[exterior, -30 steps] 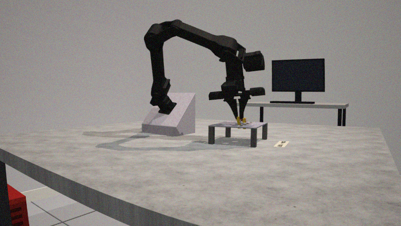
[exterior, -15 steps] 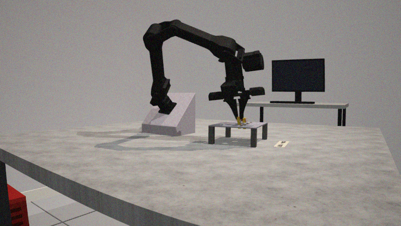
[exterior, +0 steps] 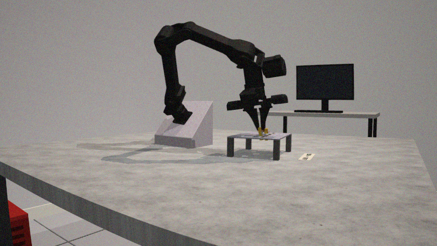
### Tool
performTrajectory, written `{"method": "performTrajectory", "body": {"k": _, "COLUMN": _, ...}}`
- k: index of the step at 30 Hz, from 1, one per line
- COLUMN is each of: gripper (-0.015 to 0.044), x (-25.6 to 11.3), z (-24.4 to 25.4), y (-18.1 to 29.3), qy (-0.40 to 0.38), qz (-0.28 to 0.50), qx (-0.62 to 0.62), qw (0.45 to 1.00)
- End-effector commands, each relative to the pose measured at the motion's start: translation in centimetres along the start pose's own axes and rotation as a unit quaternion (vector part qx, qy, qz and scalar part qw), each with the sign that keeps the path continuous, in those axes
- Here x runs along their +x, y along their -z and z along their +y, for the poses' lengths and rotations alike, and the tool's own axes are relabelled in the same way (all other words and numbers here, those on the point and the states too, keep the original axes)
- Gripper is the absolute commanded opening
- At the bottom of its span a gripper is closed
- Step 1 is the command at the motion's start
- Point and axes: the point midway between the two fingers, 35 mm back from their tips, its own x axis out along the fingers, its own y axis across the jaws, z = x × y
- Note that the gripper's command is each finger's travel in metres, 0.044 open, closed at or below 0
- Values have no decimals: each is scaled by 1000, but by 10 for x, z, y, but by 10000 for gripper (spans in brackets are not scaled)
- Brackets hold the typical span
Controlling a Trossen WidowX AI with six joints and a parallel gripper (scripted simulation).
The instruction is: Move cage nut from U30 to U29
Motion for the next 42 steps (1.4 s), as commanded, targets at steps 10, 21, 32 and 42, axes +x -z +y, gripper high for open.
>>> {"method": "performTrajectory", "body": {"k": 10, "gripper": 27, "x": 1, "z": -1, "y": 0, "qy": -3, "qz": -2, "qx": -3, "qw": 1000}}
{"method": "performTrajectory", "body": {"k": 21, "gripper": 27, "x": 1, "z": -2, "y": 0, "qy": -8, "qz": -2, "qx": -3, "qw": 1000}}
{"method": "performTrajectory", "body": {"k": 32, "gripper": 27, "x": 1, "z": -3, "y": -1, "qy": -16, "qz": -2, "qx": -4, "qw": 1000}}
{"method": "performTrajectory", "body": {"k": 42, "gripper": 27, "x": 1, "z": -3, "y": -1, "qy": -19, "qz": -2, "qx": -4, "qw": 1000}}
